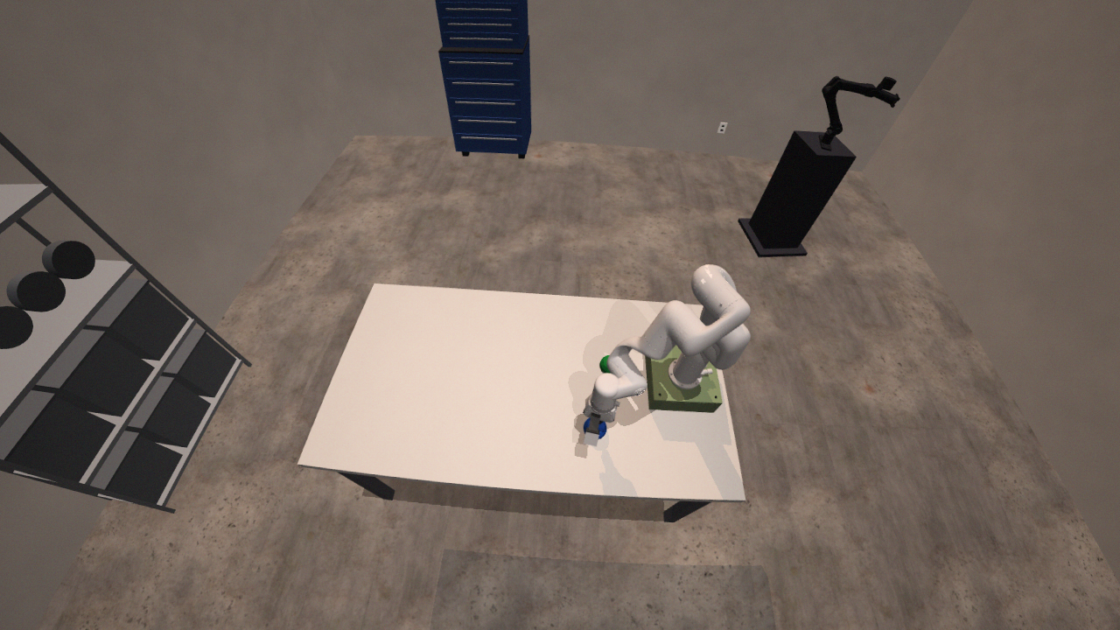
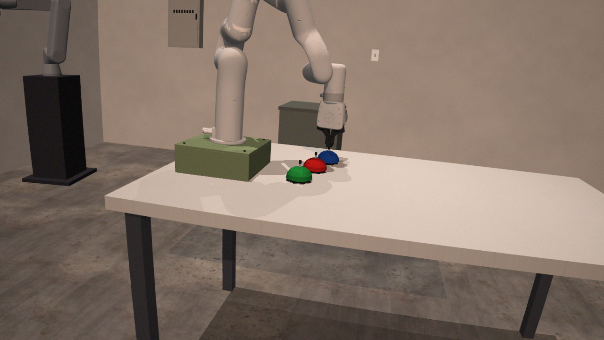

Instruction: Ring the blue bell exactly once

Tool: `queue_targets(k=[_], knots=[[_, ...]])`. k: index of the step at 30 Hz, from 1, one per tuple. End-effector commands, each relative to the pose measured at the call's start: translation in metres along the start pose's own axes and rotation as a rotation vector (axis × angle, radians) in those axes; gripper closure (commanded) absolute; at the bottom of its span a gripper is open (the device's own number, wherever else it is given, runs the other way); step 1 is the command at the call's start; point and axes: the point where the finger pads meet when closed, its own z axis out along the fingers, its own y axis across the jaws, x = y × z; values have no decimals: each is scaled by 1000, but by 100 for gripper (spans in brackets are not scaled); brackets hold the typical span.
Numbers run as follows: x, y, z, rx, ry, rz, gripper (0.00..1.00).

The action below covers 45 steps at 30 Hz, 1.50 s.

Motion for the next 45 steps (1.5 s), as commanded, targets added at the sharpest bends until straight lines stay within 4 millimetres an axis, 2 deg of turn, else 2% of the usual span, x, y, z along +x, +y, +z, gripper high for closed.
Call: queue_targets(k=[1,34,45], knots=[[1,1,2,-2,2,0,100],[1,1,1,-2,2,0,100],[1,1,-13,-2,2,0,100]])
